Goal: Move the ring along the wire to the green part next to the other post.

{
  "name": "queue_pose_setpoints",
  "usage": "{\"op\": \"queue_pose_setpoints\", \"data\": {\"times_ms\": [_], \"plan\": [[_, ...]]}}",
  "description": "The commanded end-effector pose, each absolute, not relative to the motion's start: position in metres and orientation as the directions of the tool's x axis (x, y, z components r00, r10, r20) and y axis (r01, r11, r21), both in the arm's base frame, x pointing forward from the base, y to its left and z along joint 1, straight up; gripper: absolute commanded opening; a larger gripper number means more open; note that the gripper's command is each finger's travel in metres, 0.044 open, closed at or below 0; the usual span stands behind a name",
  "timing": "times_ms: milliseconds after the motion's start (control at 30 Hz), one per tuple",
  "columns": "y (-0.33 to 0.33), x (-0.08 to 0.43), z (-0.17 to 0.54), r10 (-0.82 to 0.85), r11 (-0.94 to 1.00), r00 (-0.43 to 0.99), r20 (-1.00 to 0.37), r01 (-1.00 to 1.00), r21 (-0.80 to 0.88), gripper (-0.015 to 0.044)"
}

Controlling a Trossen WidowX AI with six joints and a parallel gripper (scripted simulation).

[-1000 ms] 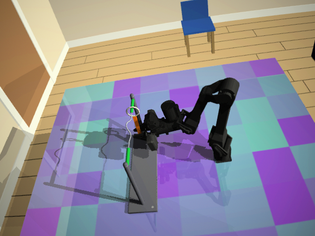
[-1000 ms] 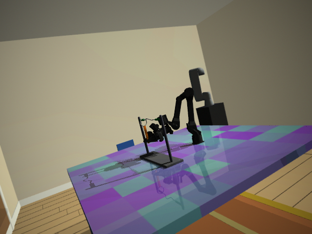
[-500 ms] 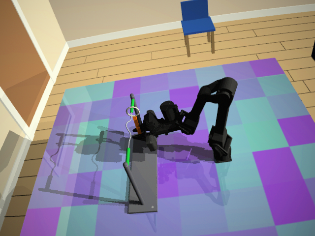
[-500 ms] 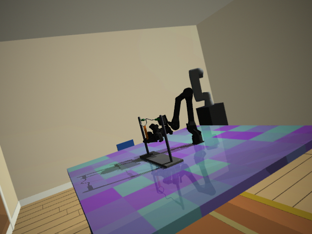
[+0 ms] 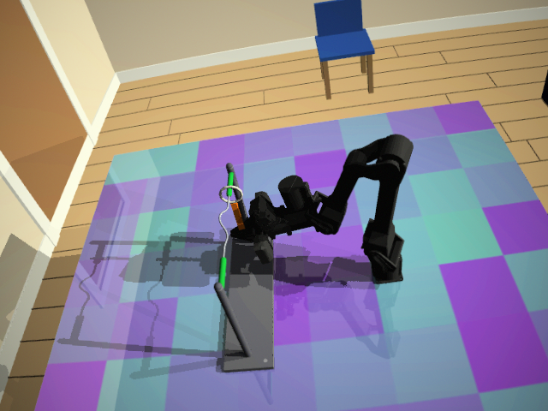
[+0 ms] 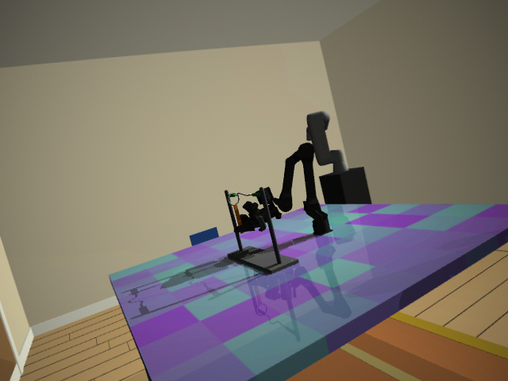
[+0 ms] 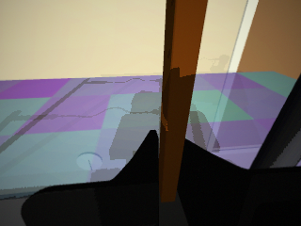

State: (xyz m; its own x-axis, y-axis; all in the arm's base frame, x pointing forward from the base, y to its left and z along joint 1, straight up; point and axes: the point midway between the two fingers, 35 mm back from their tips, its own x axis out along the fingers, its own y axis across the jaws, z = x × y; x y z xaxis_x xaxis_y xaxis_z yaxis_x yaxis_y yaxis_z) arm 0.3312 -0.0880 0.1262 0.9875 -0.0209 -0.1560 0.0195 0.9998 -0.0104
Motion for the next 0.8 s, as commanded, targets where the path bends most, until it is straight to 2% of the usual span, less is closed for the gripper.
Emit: {"op": "queue_pose_setpoints", "data": {"times_ms": [0, 767], "plan": [[-0.088, 0.331, 0.126, -0.021, 1.0, 0.988, -0.156, 0.02, -0.011, -0.015], [-0.088, 0.331, 0.141, -0.025, 1.0, 0.988, -0.155, 0.023, -0.013, -0.015]]}}
